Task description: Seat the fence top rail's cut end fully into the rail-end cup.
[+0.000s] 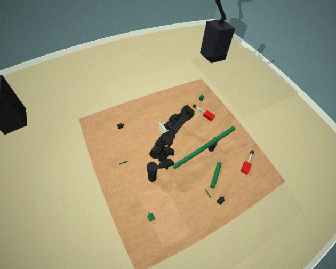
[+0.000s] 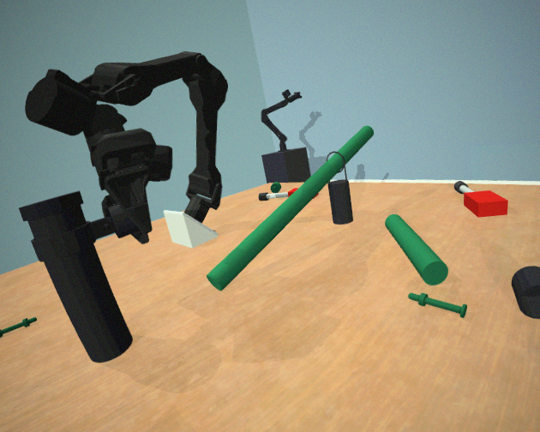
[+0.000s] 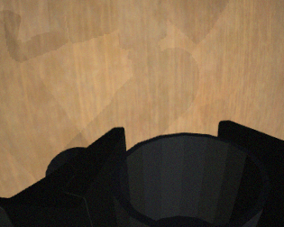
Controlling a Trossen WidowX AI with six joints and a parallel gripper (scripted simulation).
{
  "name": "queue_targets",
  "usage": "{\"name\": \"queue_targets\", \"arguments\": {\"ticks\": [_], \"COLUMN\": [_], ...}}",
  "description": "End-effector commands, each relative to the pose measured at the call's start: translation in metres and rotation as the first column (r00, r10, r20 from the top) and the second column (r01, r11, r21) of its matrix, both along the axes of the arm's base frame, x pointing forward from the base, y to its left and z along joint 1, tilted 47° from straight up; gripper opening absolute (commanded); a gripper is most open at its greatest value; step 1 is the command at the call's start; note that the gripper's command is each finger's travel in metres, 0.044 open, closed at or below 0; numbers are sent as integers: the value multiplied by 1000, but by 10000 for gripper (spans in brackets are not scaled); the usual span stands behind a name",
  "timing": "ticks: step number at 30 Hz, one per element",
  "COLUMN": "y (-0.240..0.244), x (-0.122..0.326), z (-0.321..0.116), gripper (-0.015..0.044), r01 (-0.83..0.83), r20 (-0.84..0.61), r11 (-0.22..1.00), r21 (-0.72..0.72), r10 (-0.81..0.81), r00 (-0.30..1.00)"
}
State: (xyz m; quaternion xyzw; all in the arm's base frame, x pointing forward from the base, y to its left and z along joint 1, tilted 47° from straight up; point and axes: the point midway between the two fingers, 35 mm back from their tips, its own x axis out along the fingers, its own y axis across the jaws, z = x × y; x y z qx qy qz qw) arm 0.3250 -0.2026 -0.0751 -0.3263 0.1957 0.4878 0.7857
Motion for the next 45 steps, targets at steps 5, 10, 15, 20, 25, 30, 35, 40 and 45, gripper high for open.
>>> {"name": "queue_targets", "arguments": {"ticks": [5,10,15,20,25,30,35,40,45], "y": [0,0,0,0,-1,0,0,0,3], "x": [0,0,0,0,1,1,1,1,-1], "z": [0,0,0,6,30,55,56,80,123], "gripper": [0,53,184,315,440,440,440,440,440], "r01": [-1,-1,-1,-2,-7,-12,-12,210,534], "r20": [1,1,1,2,8,14,14,-217,-537], "r11": [1000,1000,1000,1000,1000,1000,1000,971,827], "r21": [0,0,0,0,0,1,1,116,178], "r10": [1,1,1,2,7,12,12,-182,-373], "r00": [1000,1000,1000,1000,1000,1000,1000,959,757]}}
